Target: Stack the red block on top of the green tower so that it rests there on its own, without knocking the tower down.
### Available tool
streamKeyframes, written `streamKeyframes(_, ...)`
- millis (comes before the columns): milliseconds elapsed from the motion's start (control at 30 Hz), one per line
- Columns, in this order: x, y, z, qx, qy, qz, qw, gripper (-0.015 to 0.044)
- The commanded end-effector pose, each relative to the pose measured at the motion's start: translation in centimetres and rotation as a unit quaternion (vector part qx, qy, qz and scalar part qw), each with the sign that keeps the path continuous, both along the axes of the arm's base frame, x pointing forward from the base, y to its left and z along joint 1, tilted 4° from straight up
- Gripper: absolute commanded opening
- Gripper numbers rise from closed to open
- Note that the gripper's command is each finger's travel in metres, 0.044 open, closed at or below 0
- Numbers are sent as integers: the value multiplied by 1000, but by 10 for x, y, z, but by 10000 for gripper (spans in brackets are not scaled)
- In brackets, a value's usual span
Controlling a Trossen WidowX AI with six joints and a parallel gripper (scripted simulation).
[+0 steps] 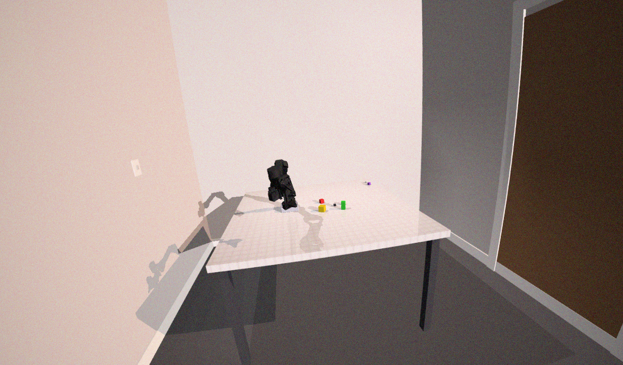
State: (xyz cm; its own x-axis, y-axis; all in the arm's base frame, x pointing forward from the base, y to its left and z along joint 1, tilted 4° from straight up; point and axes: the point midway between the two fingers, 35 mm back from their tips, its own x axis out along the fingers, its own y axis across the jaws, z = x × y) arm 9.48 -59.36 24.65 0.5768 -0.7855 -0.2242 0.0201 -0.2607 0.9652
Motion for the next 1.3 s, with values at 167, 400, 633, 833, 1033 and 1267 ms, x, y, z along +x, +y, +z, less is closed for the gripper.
streamKeyframes(167, 105, 51, -18, 11, 77, 94, 993, 440)
streamKeyframes(400, 177, 106, -35, 5, 146, 178, 973, 440)
streamKeyframes(633, 233, 172, -54, -16, 229, 271, 935, 440)
streamKeyframes(833, 272, 239, -72, -35, 293, 357, 886, 440)
streamKeyframes(1033, 296, 309, -90, -62, 354, 441, 822, 440)
streamKeyframes(1267, 305, 386, -108, -104, 418, 530, 730, 440)
